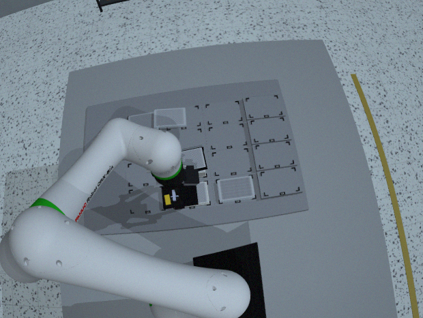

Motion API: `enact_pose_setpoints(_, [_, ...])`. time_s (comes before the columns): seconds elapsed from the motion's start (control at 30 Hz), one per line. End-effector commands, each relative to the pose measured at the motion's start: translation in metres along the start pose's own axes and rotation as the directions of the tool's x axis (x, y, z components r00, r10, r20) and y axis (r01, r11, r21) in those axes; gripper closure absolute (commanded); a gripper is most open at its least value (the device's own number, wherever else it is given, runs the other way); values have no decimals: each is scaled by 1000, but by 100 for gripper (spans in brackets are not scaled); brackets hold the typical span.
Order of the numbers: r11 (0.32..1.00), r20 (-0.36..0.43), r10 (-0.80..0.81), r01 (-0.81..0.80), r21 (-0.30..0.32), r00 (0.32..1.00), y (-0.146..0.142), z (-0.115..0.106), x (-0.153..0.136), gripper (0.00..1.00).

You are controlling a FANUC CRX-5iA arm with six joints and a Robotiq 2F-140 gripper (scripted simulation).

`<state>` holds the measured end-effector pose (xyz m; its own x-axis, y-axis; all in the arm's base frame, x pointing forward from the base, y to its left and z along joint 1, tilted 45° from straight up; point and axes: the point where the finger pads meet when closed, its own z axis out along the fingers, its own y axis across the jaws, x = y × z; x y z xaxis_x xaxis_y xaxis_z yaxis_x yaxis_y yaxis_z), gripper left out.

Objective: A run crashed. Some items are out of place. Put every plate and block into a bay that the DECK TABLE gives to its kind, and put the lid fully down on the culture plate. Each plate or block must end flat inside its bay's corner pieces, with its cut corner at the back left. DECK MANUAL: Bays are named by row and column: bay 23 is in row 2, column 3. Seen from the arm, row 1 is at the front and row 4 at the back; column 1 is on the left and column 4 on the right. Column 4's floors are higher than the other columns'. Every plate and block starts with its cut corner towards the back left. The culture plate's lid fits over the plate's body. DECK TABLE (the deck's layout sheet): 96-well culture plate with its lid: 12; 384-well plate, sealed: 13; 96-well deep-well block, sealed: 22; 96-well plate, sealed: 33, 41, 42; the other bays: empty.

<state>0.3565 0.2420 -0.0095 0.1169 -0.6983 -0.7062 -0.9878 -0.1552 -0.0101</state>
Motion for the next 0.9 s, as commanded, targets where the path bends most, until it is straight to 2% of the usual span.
enact_pose_setpoints(0.0, [1000,-1,0,0,1,1000,0,-1,0,42])
enact_pose_setpoints(0.27, [1000,-1,0,0,1,1000,0,-1,0,43])
enact_pose_setpoints(0.3, [1000,-1,0,0,1,1000,0,-1,0,90])
enact_pose_setpoints(0.87, [1000,-1,0,0,1,1000,0,-1,0,90])
